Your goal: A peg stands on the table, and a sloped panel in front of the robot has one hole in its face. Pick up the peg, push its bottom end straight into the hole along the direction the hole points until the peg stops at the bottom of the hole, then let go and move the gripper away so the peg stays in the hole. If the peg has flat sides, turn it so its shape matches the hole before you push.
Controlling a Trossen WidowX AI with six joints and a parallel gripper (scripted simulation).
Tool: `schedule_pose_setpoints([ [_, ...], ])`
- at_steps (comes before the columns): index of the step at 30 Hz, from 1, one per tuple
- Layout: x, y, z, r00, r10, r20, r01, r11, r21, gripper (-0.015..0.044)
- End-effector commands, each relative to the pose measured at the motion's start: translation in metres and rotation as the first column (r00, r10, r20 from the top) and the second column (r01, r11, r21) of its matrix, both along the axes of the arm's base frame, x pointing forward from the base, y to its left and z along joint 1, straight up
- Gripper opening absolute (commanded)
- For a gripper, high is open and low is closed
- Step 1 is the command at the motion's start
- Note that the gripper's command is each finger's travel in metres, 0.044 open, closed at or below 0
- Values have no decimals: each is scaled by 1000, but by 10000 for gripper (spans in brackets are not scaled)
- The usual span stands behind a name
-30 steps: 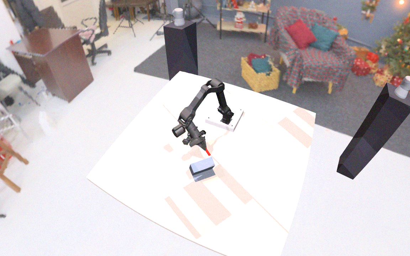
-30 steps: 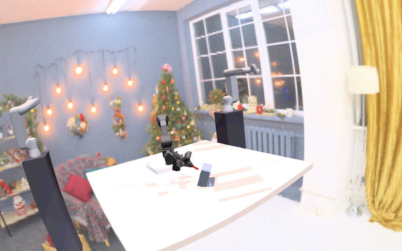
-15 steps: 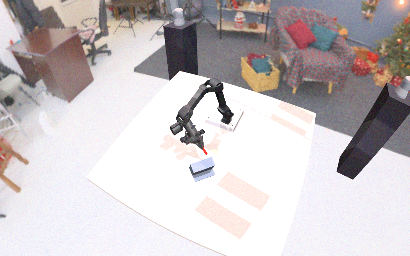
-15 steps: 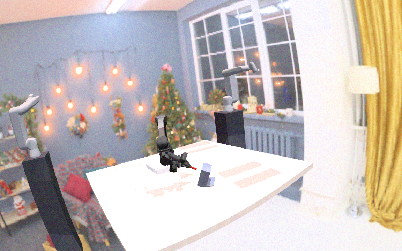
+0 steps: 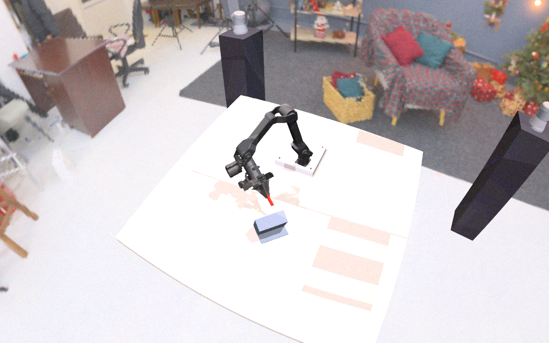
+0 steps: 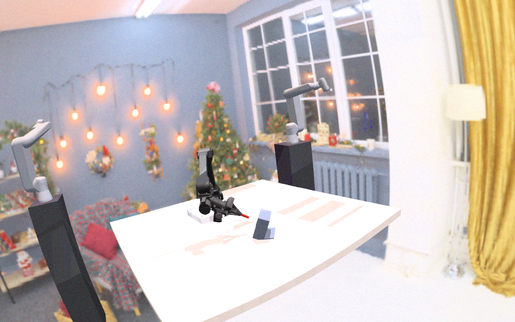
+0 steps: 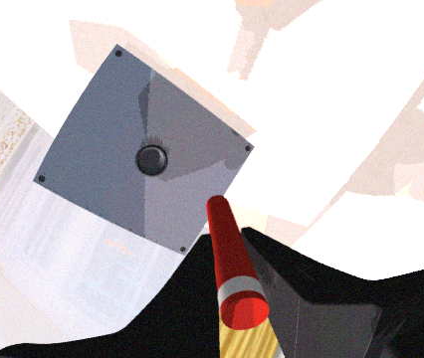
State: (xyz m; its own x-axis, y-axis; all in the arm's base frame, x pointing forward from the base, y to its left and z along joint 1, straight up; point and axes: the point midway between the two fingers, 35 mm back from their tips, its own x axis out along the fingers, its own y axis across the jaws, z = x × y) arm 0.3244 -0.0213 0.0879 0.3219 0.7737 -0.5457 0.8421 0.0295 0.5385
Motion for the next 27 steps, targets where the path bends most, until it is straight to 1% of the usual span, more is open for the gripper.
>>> schedule_pose_setpoints([
  [1, -1, -5, 0, 999, -34, -9, 34, 999, 28, 0],
  [27, -4, -39, 3, 978, -207, -35, 210, 964, 161, 0],
])
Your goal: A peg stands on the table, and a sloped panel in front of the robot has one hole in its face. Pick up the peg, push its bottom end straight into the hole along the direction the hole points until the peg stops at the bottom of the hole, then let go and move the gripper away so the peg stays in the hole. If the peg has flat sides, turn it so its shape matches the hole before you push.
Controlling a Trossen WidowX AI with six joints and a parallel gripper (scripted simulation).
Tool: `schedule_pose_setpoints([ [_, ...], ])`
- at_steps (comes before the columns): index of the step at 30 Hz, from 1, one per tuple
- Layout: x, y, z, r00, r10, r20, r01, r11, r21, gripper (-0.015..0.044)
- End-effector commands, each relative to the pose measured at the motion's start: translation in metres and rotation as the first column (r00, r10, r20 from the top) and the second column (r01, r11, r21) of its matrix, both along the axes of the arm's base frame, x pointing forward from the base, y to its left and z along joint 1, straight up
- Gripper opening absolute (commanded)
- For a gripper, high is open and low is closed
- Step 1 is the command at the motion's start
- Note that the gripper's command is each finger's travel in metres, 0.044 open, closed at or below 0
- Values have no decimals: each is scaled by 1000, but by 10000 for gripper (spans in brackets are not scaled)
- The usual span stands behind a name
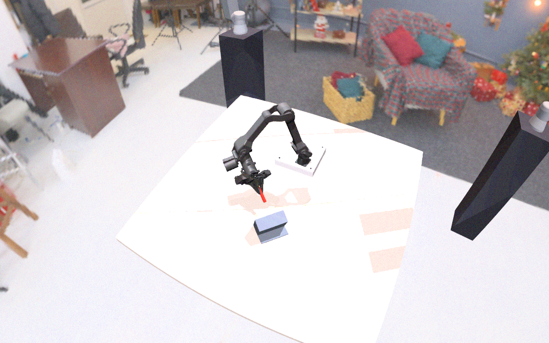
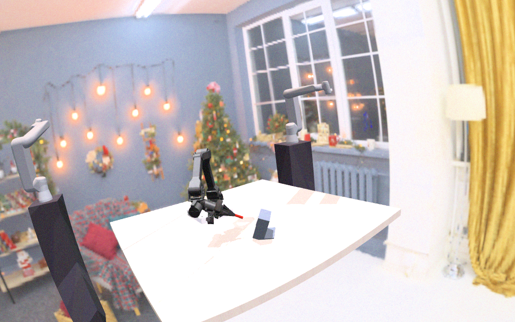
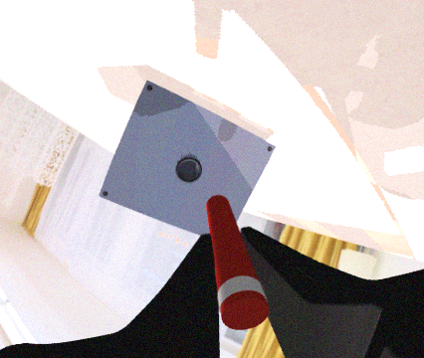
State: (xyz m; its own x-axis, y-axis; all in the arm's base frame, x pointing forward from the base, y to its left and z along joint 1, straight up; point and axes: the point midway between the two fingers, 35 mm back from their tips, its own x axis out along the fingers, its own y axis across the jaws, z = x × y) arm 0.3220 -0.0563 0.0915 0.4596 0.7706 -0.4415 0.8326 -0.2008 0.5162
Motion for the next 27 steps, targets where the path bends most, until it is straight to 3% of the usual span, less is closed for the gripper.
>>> schedule_pose_setpoints([
  [1, -1, -4, 0, 1000, -26, -5, 26, 999, 25, 0],
  [27, 13, 7, -11, 998, -64, -8, 64, 997, 43, 0],
])
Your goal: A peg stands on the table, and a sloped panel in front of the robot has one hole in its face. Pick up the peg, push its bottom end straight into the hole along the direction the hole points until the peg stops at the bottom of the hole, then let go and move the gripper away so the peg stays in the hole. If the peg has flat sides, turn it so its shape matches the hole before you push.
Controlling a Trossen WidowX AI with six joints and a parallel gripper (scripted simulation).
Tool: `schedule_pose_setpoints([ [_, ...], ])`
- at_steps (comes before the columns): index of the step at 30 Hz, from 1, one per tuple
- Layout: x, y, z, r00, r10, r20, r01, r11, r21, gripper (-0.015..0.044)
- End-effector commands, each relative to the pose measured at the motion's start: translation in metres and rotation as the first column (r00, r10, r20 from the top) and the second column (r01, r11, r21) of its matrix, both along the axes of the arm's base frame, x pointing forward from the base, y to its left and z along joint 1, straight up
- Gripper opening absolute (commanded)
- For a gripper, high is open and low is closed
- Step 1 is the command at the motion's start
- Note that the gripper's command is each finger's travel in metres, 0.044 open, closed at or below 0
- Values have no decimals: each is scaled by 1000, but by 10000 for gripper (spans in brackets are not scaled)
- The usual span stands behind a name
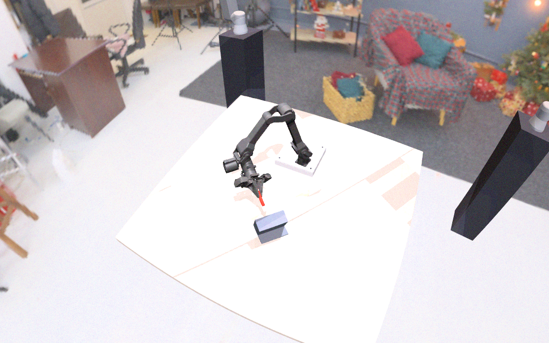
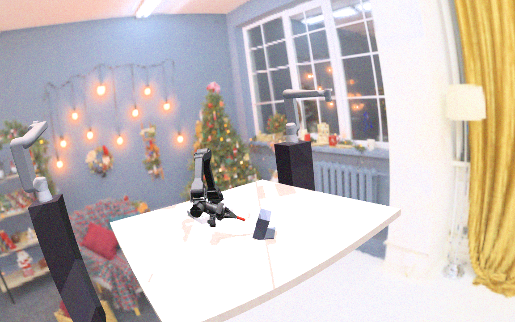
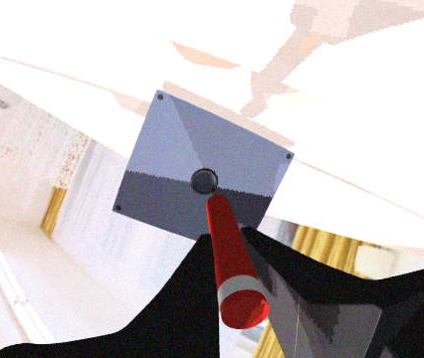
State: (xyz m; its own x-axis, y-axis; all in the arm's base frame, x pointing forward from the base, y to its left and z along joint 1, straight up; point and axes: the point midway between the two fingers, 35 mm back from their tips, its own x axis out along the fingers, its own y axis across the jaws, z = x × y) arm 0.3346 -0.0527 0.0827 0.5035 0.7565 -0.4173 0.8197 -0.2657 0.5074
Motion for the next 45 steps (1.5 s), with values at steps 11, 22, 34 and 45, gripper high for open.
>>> schedule_pose_setpoints([
  [11, 6, 8, -5, 1000, -20, -4, 21, 1000, 24, 0],
  [22, 11, 14, -8, 999, -33, -3, 33, 999, 38, 0],
  [34, 14, 20, -10, 999, -34, 16, 33, 998, 46, 0],
  [45, 20, 26, -13, 999, -33, 22, 32, 998, 46, 0],
])
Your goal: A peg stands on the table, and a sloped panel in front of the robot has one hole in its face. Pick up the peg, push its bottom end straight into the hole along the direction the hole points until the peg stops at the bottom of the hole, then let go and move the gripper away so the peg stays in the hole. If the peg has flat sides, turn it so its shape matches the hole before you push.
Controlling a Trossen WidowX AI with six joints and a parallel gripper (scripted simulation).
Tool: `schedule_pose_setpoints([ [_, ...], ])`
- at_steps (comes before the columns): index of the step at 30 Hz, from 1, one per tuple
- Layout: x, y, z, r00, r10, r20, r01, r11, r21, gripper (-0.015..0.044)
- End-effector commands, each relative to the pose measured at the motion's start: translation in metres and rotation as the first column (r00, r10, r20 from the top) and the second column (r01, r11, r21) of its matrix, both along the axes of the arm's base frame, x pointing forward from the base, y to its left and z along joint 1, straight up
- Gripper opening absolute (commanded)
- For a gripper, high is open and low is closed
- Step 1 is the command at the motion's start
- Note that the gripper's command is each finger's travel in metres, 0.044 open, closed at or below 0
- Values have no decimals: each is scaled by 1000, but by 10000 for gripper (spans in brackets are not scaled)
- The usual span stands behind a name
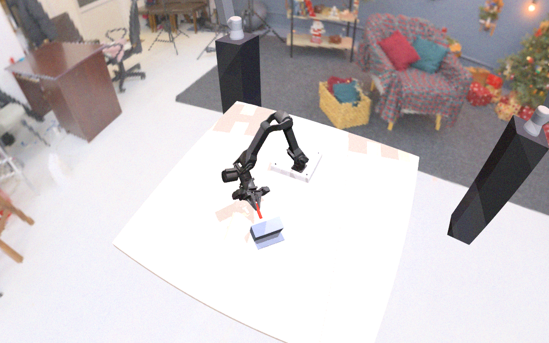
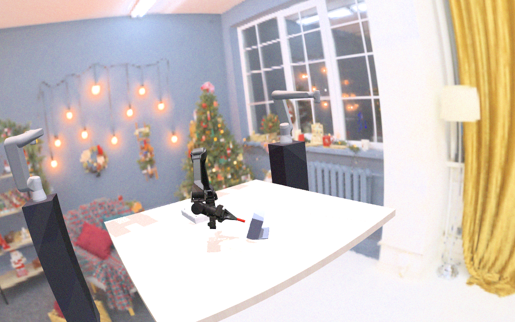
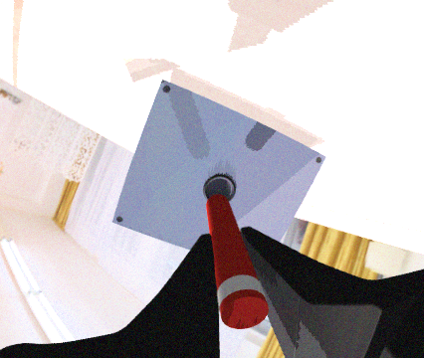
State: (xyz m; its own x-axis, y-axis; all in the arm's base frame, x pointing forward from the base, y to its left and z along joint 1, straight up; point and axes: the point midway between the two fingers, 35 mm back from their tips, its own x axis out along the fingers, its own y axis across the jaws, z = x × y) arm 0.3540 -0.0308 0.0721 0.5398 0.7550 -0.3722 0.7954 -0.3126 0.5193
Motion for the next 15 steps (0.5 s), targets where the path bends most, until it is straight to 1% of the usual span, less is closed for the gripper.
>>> schedule_pose_setpoints([
  [1, 2, 5, -3, 1000, 1, -5, -1, 1000, 6, 0],
  [15, 8, 14, -6, 1000, 3, 2, -3, 1000, 4, 0],
])
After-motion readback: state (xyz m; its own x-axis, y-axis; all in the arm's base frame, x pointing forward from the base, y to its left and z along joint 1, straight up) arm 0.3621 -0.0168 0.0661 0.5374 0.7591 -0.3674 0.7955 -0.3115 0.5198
